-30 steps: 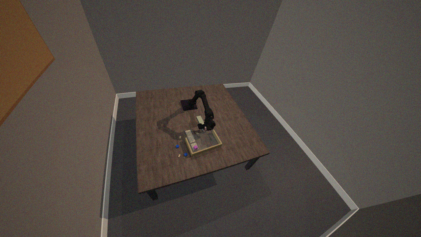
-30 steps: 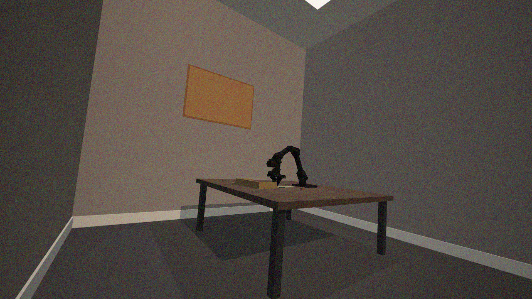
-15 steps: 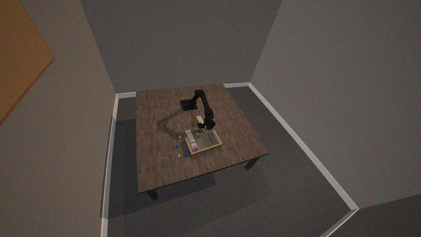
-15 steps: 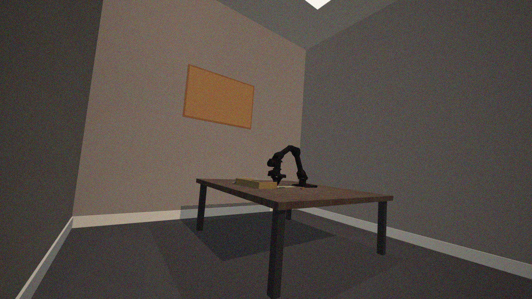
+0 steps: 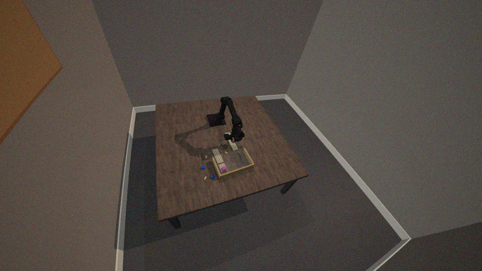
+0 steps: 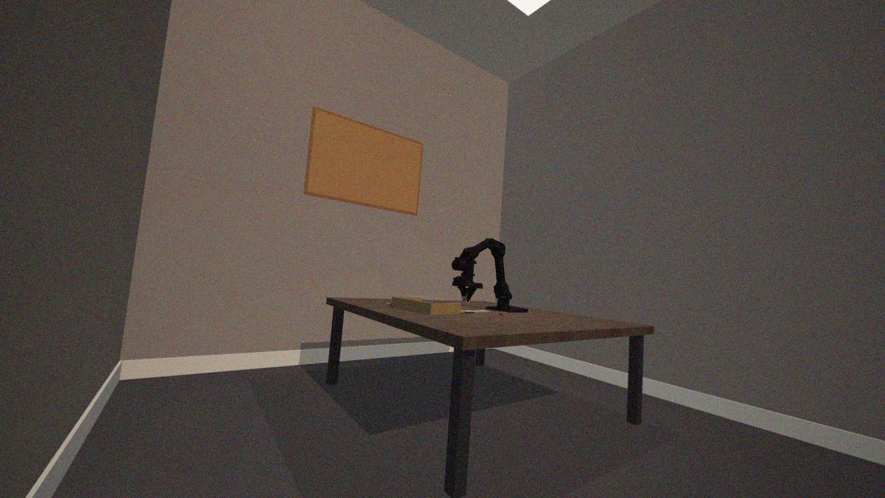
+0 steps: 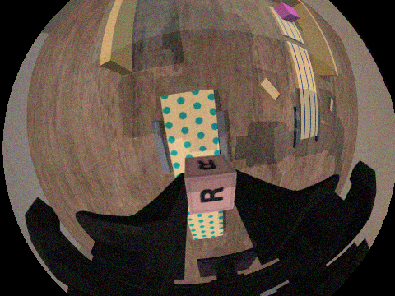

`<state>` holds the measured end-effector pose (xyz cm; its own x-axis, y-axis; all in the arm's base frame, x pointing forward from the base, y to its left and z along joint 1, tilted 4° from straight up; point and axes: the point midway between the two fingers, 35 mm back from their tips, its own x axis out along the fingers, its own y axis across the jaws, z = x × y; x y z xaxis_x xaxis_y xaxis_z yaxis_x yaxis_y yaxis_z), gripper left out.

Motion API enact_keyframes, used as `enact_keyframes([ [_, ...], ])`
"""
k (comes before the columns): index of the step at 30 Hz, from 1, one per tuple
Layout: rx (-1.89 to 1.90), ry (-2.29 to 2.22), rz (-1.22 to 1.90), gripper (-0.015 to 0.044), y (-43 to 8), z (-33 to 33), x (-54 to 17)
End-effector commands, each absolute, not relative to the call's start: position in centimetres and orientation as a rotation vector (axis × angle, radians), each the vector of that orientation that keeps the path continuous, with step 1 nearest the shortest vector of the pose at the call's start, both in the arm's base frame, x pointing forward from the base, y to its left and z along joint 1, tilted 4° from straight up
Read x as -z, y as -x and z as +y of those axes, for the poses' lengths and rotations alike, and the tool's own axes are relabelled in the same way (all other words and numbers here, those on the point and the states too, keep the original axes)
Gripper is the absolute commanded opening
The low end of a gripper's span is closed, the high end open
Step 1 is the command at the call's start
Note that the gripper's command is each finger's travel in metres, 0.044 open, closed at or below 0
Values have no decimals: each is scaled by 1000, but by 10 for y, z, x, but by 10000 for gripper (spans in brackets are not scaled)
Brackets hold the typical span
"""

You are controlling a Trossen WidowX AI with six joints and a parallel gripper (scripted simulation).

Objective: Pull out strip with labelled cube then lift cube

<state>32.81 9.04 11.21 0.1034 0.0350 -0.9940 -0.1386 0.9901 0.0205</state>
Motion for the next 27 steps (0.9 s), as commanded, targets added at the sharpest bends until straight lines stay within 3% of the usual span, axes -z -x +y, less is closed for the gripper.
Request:
enact_keyframes([
  [1, -133, 87, 1474, 0, -319, 89, -110],
  [11, -133, 87, 1476, 0, -286, 79, -106],
  [27, -133, 87, 1476, 0, -282, 78, -142],
])
